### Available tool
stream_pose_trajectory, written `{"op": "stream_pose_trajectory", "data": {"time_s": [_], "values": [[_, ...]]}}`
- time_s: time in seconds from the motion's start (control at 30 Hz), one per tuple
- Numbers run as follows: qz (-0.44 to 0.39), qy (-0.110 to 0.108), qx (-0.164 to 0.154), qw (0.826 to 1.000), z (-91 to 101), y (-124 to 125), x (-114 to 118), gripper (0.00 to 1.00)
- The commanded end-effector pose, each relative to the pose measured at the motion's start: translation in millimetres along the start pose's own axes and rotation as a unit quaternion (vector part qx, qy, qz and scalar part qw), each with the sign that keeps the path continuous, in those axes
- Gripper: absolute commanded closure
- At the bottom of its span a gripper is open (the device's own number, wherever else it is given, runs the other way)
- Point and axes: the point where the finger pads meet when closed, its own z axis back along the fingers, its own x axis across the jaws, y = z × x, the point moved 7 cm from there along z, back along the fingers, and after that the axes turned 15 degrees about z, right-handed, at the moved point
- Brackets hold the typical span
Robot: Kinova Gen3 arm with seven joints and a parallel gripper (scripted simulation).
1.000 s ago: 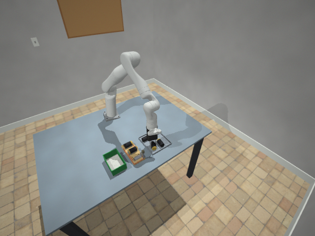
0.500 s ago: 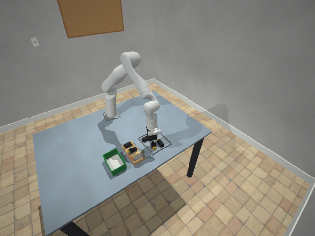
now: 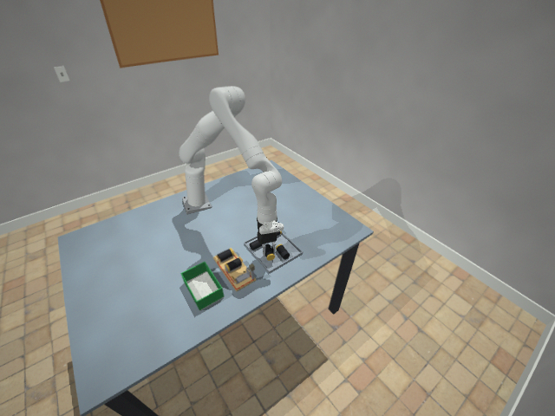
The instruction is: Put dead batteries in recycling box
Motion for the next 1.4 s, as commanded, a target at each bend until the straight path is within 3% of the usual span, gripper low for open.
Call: {"op": "stream_pose_trajectory", "data": {"time_s": [0.0,0.43,0.6,0.67,0.83,0.97,1.37], "values": [[0.0,0.002,0.01,1.0,18.1,4.2,-1.3,0.43],[0.0,0.002,0.01,1.0,26.6,4.0,-1.3,0.43],[0.0,0.002,0.01,1.0,54.9,3.5,-1.2,0.43],[0.0,0.002,0.01,1.0,54.9,3.5,-1.2,0.43],[0.0,0.002,0.01,1.0,91.0,2.7,-1.0,0.43],[0.0,0.002,0.01,1.0,106.5,2.4,-0.9,0.43],[0.001,0.002,0.01,1.0,108.4,2.4,-0.9,0.43]]}}
